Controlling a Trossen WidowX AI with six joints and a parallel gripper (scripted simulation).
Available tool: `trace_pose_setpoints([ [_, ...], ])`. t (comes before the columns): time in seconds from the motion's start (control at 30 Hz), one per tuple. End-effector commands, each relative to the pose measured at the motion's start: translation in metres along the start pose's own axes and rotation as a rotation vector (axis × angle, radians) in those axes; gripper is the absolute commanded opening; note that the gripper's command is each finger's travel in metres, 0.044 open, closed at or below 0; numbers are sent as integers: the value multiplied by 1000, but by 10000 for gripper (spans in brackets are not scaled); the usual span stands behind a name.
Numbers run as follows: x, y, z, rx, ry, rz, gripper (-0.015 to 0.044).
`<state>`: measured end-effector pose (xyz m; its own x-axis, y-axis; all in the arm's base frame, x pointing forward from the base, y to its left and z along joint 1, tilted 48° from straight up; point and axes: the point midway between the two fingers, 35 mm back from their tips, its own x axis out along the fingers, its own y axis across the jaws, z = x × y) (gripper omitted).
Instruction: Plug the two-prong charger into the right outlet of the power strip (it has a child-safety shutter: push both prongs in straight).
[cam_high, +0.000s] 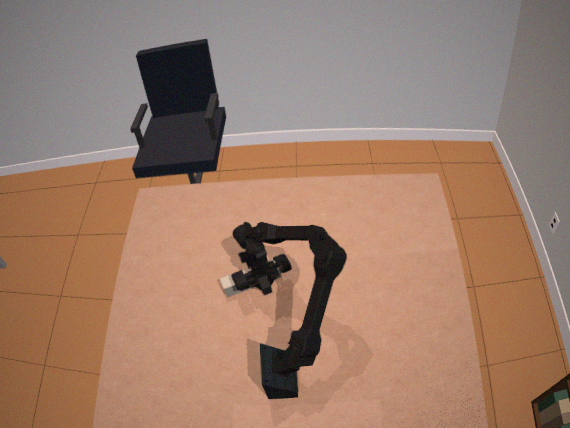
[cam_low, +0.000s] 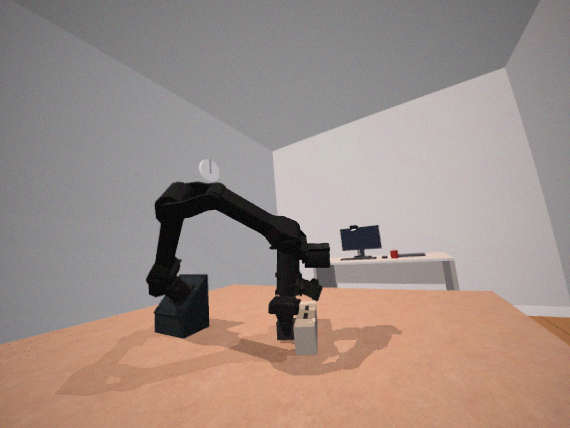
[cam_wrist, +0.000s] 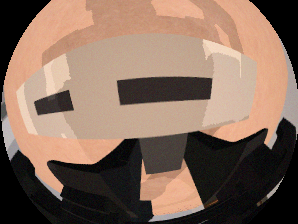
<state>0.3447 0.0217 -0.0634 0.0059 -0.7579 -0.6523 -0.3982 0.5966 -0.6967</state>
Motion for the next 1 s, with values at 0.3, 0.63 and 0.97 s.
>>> trace_pose_setpoints([
  [0.3, 0, -2, 9, 25, -22, 2, 0],
  [0.63, 0, -2, 8, 25, -22, 2, 0],
  [0.97, -1, -2, 7, 25, -22, 2, 0],
])
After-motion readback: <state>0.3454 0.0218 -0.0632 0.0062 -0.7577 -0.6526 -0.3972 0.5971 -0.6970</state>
